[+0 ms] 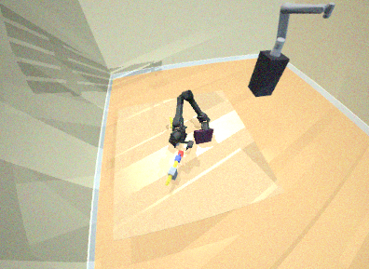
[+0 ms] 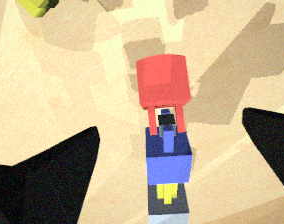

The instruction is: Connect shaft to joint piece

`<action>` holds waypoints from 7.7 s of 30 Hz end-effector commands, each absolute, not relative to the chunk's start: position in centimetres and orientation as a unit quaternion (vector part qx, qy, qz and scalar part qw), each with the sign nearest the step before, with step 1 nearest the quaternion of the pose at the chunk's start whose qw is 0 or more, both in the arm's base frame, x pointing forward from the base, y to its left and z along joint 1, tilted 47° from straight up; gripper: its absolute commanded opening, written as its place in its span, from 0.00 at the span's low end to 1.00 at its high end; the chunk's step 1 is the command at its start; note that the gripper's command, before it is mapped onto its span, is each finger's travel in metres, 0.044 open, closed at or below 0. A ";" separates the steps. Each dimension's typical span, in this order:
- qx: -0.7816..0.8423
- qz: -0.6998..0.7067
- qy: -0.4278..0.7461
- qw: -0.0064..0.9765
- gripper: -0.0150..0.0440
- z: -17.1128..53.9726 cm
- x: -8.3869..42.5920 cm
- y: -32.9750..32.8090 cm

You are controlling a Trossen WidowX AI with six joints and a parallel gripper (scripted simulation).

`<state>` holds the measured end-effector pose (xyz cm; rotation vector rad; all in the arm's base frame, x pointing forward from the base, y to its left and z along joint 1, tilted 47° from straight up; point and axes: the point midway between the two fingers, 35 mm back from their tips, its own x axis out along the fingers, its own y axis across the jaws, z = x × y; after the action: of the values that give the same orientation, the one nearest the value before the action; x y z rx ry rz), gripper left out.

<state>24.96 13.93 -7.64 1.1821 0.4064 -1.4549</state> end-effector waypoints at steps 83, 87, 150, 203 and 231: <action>0.511 -0.622 0.169 0.569 0.56 -15.6 25.8 6.5; 0.511 -0.622 0.169 0.569 0.56 -15.6 25.8 6.5; 0.512 -0.622 0.168 0.567 0.50 -15.6 25.8 6.5; 0.258 -0.686 0.140 0.665 0.25 -13.0 26.6 6.9; 0.255 -0.687 0.138 0.666 0.39 -13.0 26.6 6.9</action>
<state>26.61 6.86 -12.99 0.5758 0.3117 -1.5514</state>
